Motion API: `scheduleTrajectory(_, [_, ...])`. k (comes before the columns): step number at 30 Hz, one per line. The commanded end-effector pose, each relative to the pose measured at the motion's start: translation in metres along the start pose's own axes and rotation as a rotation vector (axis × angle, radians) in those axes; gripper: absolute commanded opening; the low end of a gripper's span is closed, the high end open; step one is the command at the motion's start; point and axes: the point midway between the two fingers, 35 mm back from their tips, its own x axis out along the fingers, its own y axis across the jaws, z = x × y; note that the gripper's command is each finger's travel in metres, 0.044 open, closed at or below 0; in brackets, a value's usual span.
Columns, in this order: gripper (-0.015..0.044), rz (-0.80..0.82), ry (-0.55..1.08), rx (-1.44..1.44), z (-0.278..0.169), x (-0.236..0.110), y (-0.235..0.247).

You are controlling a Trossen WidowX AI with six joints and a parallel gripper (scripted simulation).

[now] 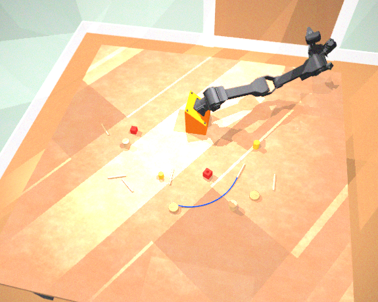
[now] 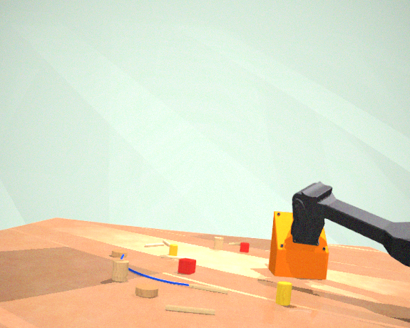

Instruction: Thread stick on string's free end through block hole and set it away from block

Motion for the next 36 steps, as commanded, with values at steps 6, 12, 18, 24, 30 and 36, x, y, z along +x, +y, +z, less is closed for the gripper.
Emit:
scheduleTrajectory(6, [0.044,-0.016,-0.042,-0.086,0.019,0.0,0.022])
scheduleTrajectory(12, [0.044,-0.042,-0.168,-0.284,0.063,-0.005,0.083])
scheduleTrajectory(18, [0.044,-0.057,-0.335,-0.47,0.102,-0.021,0.152])
scheduleTrajectory(24, [0.044,-0.04,-0.53,-0.634,0.131,-0.049,0.232])
scheduleTrajectory(30, [0.044,0.015,-0.744,-0.773,0.146,-0.088,0.318])
scheduleTrajectory(36, [0.044,0.081,-0.957,-0.859,0.148,-0.133,0.39])
